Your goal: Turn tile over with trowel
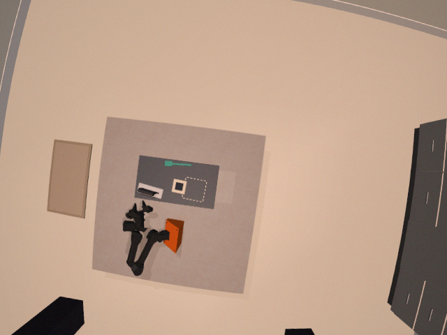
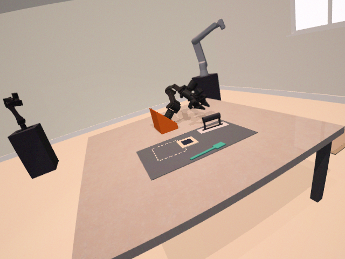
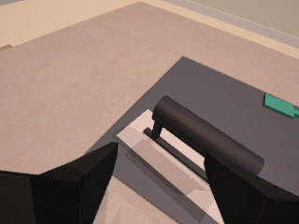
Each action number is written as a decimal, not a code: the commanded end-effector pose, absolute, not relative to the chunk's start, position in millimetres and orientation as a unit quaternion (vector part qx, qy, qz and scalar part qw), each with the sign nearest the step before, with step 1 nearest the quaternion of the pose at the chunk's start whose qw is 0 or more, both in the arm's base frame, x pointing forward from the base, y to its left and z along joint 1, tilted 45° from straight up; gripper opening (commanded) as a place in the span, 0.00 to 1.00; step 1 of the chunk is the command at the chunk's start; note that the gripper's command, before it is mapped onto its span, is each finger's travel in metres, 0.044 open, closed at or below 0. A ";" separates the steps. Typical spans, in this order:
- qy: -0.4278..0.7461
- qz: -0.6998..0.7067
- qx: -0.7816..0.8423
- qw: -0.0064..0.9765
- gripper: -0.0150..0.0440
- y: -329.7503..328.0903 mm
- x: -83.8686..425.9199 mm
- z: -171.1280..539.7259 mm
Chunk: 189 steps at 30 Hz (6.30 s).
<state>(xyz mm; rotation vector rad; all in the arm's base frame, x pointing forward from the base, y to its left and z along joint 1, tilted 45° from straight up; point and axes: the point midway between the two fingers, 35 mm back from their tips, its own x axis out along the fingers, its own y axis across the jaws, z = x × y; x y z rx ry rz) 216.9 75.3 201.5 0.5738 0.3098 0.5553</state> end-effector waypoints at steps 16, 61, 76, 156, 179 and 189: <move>0.162 0.237 0.026 0.958 0.76 72.8 241.9 187.8; 0.197 0.237 -0.329 0.893 0.76 80.9 286.9 154.8; 0.196 0.237 -0.330 0.892 0.76 88.4 305.1 141.2; 0.144 0.254 -0.303 0.907 0.25 -3.5 383.0 121.9; 0.143 0.254 -0.303 0.907 0.25 19.1 387.0 97.8; 0.143 0.254 -0.302 0.907 0.25 21.4 387.0 90.1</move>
